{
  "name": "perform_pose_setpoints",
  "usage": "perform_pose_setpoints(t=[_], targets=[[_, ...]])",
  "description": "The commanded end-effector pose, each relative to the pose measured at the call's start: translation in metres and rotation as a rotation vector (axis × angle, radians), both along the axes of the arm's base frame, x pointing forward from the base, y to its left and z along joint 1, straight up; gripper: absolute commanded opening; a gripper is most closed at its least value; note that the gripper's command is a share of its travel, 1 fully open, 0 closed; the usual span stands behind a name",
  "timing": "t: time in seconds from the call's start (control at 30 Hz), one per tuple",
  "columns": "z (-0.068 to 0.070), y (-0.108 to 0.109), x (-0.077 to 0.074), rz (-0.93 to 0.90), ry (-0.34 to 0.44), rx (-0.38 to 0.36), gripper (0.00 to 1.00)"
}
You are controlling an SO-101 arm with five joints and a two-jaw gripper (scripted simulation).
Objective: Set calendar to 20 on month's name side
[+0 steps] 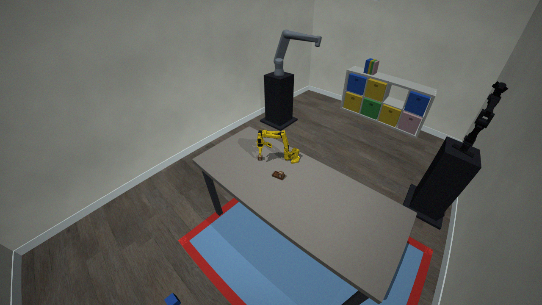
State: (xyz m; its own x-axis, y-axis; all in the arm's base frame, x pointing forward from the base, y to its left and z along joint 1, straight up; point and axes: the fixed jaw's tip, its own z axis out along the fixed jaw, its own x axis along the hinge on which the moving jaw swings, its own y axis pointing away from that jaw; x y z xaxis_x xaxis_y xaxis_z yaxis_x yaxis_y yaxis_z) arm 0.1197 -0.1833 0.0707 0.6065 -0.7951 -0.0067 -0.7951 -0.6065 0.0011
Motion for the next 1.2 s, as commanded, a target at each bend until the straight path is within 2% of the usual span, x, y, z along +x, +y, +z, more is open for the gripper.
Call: perform_pose_setpoints(t=[0.0, 0.67, 0.8, 1.0, 1.07, 1.17], targets=[[0.014, -0.006, 0.001, -0.004, -0.04, -0.056, 0.36], [0.017, -0.006, 0.002, -0.004, -0.051, -0.071, 0.36], [0.03, -0.008, 0.003, -0.004, -0.087, -0.123, 0.36], [0.063, -0.008, 0.003, -0.004, -0.183, -0.261, 0.35], [0.063, -0.008, 0.003, -0.004, -0.183, -0.261, 0.35], [0.081, -0.006, 0.001, -0.004, -0.235, -0.336, 0.35]])
